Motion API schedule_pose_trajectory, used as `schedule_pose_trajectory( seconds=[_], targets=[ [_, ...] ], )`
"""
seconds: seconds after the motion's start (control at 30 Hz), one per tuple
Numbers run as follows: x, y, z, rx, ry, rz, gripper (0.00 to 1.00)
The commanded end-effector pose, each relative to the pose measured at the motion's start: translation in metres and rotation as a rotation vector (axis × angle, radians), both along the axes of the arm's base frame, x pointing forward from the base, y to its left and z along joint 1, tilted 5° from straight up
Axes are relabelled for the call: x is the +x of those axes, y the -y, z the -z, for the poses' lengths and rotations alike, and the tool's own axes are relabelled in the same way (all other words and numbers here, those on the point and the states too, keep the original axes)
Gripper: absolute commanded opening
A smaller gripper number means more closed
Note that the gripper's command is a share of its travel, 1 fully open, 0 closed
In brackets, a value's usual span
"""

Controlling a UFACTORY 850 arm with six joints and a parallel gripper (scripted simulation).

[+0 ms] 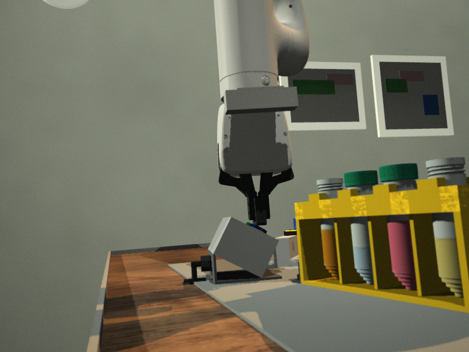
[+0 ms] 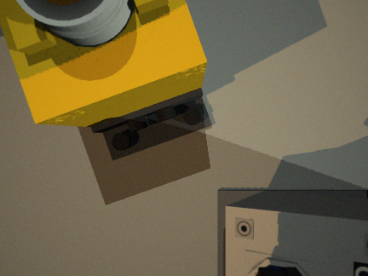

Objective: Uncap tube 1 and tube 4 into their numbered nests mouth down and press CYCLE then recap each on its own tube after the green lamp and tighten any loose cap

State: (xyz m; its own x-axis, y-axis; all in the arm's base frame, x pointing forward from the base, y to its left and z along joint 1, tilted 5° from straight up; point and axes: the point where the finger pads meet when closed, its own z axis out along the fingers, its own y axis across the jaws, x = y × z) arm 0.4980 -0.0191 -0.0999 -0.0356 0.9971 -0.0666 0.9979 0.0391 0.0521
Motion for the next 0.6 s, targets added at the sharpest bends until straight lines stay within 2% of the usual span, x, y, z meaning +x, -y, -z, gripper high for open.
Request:
schedule_pose_trajectory(
  seconds=[0.0,0.27,0.5,0.53,0.57],
  targets=[
    [0.001,-0.001,-0.013,0.000,0.003,0.000,0.00],
    [0.000,-0.002,-0.030,0.000,0.003,0.000,0.00],
    [0.000,-0.002,-0.030,0.000,0.003,0.000,0.00],
    [-0.001,0.006,-0.029,-0.005,-0.002,-0.083,1.00],
    [-0.002,0.015,-0.029,-0.009,-0.007,-0.166,1.00]
  ],
)
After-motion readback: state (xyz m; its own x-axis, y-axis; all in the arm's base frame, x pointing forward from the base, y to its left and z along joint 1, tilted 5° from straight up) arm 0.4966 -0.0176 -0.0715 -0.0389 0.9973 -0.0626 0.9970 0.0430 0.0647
